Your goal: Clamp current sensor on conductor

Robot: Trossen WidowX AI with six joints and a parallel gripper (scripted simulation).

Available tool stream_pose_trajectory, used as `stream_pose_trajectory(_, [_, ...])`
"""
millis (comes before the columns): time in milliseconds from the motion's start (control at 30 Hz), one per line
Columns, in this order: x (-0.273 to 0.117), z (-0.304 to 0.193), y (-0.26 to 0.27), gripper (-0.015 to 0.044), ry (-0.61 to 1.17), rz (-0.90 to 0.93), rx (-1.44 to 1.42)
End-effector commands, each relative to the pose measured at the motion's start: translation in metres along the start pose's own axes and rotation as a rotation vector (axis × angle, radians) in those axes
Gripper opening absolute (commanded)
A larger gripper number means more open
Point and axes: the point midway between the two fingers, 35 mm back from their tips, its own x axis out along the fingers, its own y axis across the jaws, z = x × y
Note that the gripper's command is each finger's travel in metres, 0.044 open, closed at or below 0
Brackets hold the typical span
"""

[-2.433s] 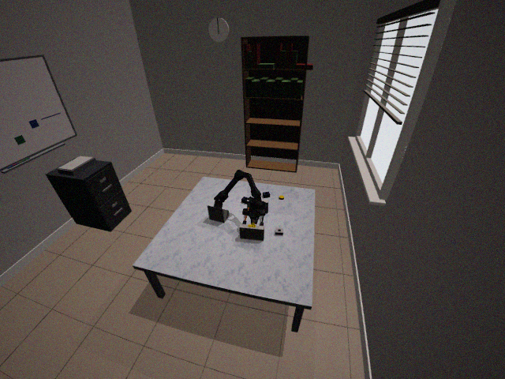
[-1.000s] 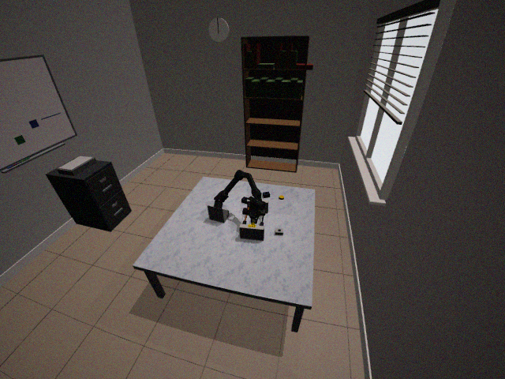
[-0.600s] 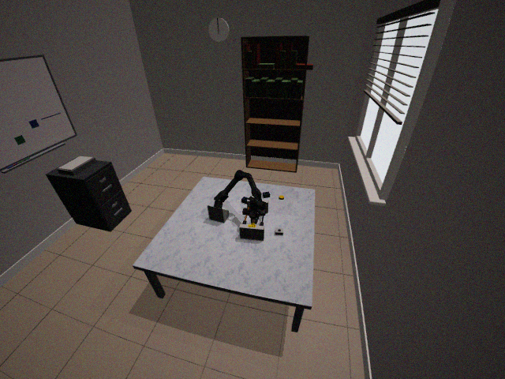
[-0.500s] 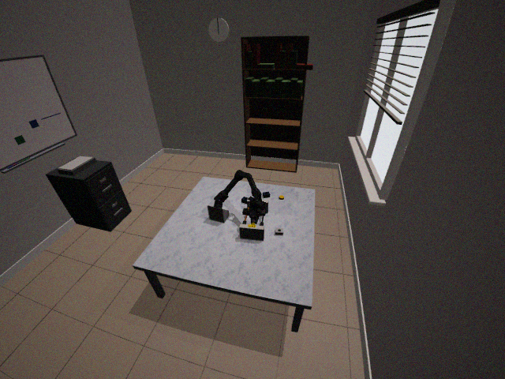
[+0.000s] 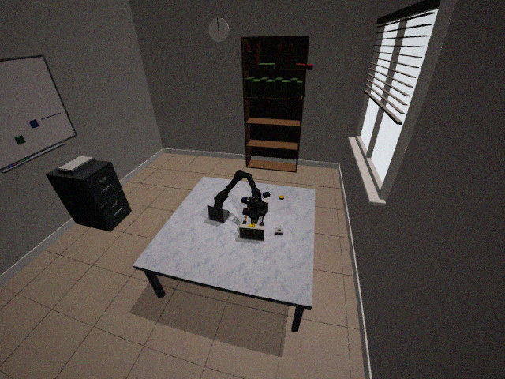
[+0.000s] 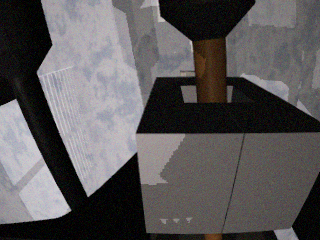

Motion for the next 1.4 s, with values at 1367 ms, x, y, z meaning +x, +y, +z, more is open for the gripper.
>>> stream_pose_trajectory(1367, [-0.0022,0.0003,0.0004,0.044,0.0,-0.001,0.0])
